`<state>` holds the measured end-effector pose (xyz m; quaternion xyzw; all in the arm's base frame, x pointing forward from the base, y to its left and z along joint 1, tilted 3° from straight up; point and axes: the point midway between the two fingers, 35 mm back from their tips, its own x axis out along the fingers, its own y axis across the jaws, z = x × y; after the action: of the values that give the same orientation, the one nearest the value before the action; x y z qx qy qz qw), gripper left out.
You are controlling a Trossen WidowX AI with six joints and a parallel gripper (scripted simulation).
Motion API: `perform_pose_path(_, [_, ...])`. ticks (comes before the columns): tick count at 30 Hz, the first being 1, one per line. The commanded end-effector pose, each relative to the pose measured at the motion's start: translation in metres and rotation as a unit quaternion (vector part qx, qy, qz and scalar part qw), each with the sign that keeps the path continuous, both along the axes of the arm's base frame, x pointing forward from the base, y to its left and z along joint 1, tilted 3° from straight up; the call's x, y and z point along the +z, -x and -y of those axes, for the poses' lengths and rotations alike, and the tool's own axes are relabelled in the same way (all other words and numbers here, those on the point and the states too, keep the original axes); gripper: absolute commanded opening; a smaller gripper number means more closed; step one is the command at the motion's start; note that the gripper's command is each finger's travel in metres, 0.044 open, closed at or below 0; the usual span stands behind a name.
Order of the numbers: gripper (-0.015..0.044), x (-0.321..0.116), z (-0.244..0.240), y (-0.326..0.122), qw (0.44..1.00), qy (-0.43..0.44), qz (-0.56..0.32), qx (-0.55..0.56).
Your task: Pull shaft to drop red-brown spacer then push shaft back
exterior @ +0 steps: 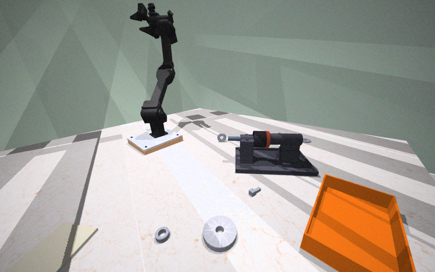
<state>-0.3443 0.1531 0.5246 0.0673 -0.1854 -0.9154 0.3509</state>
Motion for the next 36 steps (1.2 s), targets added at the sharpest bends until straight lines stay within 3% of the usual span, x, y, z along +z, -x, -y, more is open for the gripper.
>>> perform_pose_path(1, [0.0426,0.002,0.001,0.0,1.0,-0.001,-0.005,-0.004])
perform_pose_path(4, [0.044,0.028,0.015,-0.01,0.998,0.004,-0.041,-0.04])
perform_pose_path(15, [0.044,0.117,0.109,-0.087,0.979,0.191,-0.07,-0.026])
perform_pose_path(25, [0.044,0.16,0.181,-0.181,0.934,0.335,-0.09,0.084])
perform_pose_path(36, [0.044,0.169,0.248,-0.311,0.847,0.44,-0.069,0.291])
